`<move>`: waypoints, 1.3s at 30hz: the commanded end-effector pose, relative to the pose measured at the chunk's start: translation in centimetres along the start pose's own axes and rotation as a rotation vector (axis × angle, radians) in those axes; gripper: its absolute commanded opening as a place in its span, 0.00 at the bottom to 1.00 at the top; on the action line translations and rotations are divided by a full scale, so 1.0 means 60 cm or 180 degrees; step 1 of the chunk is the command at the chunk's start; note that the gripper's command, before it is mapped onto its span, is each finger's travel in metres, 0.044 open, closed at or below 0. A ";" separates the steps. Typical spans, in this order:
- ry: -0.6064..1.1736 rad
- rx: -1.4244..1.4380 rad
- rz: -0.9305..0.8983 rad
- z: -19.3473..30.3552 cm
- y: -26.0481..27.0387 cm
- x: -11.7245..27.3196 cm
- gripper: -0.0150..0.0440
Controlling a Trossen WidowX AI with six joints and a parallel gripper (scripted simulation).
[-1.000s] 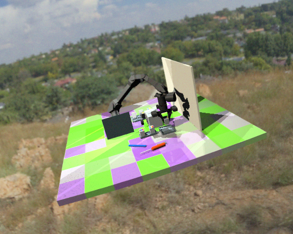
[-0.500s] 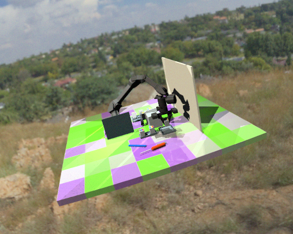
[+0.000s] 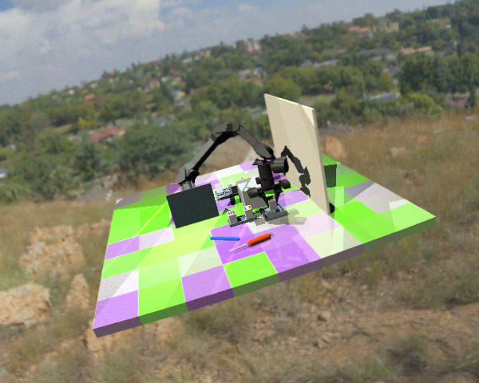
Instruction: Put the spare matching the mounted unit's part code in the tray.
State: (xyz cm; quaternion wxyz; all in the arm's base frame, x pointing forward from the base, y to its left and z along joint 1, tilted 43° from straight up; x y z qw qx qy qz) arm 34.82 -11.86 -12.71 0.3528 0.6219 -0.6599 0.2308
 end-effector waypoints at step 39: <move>-0.0012 -0.0022 -0.0009 0.002 0.005 0.164 1.00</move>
Point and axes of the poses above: the point midway between the two fingers, 35 mm back from their tips, its own x axis back along the fingers, its own y axis across the jaws, z = x × y, the point moved 5 cm from there along x, back along the fingers, and after that the axes turned 9 degrees about -x, right-handed, at the moved point
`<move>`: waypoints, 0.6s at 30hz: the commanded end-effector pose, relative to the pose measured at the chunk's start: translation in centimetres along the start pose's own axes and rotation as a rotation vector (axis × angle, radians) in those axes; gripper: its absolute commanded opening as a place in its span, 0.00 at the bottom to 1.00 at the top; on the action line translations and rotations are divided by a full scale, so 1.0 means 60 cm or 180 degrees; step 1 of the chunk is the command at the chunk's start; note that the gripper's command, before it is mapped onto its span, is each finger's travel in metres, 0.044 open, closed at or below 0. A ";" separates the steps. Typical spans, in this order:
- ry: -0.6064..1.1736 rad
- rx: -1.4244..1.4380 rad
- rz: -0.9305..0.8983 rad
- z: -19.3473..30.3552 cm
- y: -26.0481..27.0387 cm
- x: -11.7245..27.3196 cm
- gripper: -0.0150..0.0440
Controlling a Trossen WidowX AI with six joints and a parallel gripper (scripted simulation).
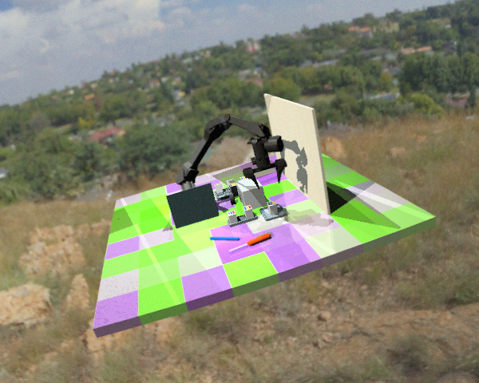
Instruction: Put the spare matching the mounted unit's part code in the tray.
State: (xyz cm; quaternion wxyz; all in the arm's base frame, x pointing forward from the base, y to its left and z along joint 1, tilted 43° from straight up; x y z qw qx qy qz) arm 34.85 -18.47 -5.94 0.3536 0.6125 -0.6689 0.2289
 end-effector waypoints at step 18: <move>0.0002 0.0019 -0.0016 -0.006 0.001 0.012 1.00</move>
Point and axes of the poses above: the point midway between the two fingers, 35 mm back from their tips, its own x axis back along the fingers, its own y axis across the jaws, z = x × y, the point moved 5 cm from there along x, back along the fingers, and after that the axes turned 9 degrees about -x, right-handed, at the moved point
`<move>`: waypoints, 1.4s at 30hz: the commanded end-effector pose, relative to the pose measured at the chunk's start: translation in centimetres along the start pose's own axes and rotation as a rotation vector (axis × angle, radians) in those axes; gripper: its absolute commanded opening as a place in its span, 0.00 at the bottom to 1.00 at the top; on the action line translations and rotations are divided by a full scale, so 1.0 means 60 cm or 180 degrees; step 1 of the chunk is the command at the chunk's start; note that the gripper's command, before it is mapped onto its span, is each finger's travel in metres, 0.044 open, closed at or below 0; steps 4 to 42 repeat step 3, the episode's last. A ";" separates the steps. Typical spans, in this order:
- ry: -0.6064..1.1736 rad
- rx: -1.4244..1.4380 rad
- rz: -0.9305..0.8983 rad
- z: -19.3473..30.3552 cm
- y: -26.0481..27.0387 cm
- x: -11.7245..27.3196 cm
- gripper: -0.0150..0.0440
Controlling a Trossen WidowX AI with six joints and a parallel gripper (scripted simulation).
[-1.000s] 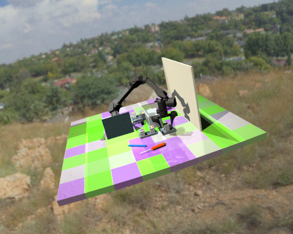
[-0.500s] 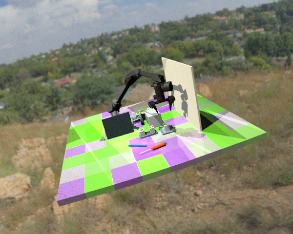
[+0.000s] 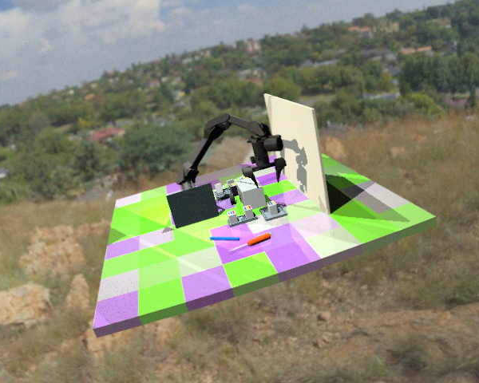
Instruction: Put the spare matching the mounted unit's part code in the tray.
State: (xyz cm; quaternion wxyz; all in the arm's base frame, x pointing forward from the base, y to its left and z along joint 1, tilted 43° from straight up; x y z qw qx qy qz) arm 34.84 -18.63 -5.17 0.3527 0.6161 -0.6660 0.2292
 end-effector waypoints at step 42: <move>0.0003 0.0003 0.0009 0.000 -0.001 0.001 1.00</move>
Point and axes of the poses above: the point midway between the two fingers, 35 mm back from their tips, its own x axis back along the fingers, its own y axis across the jaws, z = x × y, the point moved 5 cm from there along x, back along the fingers, and after that the axes turned 9 degrees about -x, right-handed, at the moved point
